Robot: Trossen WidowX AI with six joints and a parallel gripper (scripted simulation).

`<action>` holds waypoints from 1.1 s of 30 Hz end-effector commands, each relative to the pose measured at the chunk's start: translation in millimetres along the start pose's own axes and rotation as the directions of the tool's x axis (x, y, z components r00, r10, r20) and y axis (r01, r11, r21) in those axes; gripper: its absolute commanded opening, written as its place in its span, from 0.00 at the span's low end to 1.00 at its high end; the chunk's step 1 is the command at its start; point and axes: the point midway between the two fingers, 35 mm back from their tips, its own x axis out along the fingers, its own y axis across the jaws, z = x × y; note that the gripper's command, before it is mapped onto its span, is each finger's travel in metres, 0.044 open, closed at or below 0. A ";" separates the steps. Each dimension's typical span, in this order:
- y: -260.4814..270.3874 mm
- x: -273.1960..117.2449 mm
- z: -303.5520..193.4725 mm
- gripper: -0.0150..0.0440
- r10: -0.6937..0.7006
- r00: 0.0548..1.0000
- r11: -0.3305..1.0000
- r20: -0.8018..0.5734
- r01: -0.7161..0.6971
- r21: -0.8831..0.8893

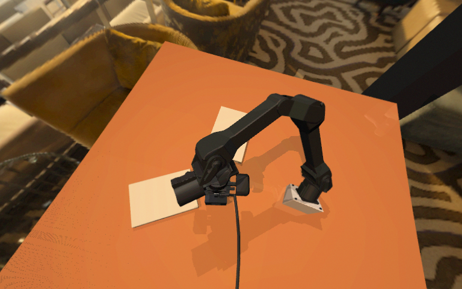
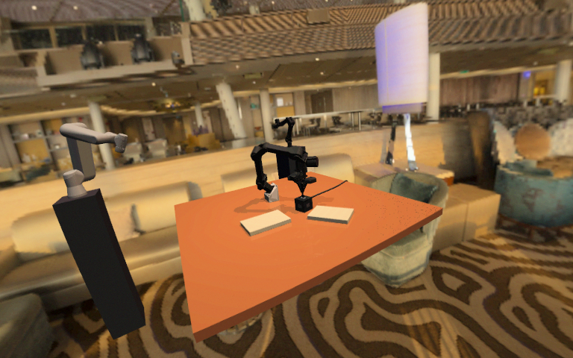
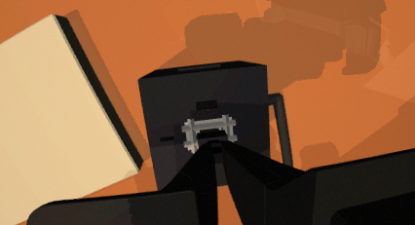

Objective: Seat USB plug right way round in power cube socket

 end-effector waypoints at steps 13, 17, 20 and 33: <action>0.2 3.0 0.4 0.25 -0.001 1.000 1.000 0.003 0.001 -0.003; 0.2 3.5 0.4 0.25 -0.001 1.000 1.000 0.003 0.001 -0.003; 0.2 3.9 0.4 0.25 -0.001 1.000 1.000 0.003 0.001 -0.003; 0.1 5.4 0.3 0.25 -0.001 1.000 1.000 0.003 0.001 -0.003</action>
